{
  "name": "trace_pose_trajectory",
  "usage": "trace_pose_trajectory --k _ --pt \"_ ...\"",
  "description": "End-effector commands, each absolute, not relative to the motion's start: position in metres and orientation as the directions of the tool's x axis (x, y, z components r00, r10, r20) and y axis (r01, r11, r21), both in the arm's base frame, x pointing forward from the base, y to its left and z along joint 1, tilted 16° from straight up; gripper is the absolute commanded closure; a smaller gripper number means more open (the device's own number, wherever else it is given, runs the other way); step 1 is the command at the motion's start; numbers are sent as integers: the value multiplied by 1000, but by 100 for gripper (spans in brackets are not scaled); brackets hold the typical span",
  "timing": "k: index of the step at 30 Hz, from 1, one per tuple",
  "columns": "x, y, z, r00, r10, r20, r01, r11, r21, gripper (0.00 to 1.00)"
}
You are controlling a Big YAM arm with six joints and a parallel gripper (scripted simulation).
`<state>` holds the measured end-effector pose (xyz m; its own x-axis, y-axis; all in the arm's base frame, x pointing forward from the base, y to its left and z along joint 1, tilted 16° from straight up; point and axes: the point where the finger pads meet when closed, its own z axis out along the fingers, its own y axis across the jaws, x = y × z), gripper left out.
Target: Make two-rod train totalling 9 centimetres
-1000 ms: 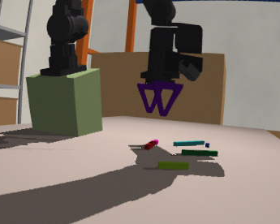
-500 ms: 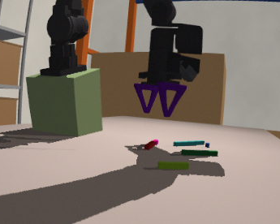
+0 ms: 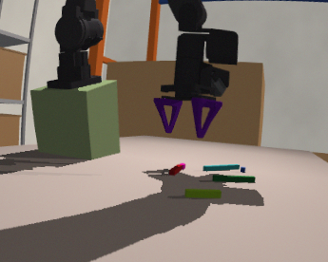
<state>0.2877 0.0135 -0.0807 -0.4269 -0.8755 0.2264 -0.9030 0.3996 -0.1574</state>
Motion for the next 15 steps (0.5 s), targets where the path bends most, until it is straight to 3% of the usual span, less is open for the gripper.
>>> trace_pose_trajectory --k 1,15 --pt "317 27 -71 -325 -924 204 -939 288 -190 0" --pt "317 28 -74 -122 -963 240 -986 91 -138 0"
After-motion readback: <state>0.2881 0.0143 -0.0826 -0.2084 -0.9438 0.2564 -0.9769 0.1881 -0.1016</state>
